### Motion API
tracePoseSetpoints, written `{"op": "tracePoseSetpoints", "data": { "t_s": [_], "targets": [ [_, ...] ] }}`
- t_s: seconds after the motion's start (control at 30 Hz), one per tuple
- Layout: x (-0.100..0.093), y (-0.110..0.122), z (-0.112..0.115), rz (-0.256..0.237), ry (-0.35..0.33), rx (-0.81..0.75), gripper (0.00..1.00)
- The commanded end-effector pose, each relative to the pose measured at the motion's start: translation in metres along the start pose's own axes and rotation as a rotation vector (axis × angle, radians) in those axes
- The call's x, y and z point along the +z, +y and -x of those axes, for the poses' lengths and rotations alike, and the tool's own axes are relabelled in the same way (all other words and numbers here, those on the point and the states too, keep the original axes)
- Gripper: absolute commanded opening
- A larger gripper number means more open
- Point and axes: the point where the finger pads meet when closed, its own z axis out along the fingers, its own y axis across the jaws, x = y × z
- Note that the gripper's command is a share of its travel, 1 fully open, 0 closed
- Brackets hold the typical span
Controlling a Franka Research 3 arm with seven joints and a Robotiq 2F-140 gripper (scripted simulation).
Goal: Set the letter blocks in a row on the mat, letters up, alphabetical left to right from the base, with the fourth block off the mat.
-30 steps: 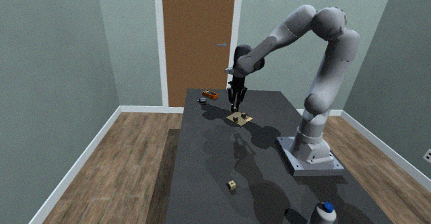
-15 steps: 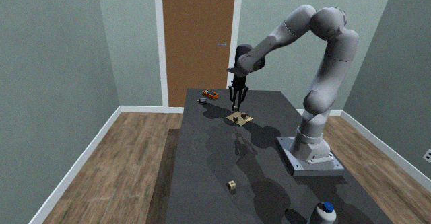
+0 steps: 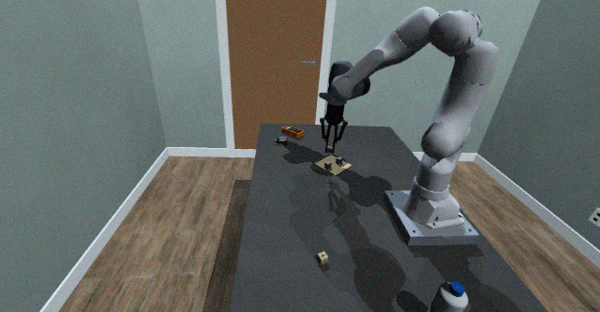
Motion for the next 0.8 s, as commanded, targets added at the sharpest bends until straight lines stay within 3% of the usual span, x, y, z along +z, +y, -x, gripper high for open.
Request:
{"op": "tracePoseSetpoints", "data": {
  "t_s": [0.0,0.77],
  "targets": [
    [0.001,0.002,-0.001,0.009,0.003,0.112,0.22],
    [0.000,0.016,-0.028,0.009,0.005,0.456,0.22]
  ]
}}
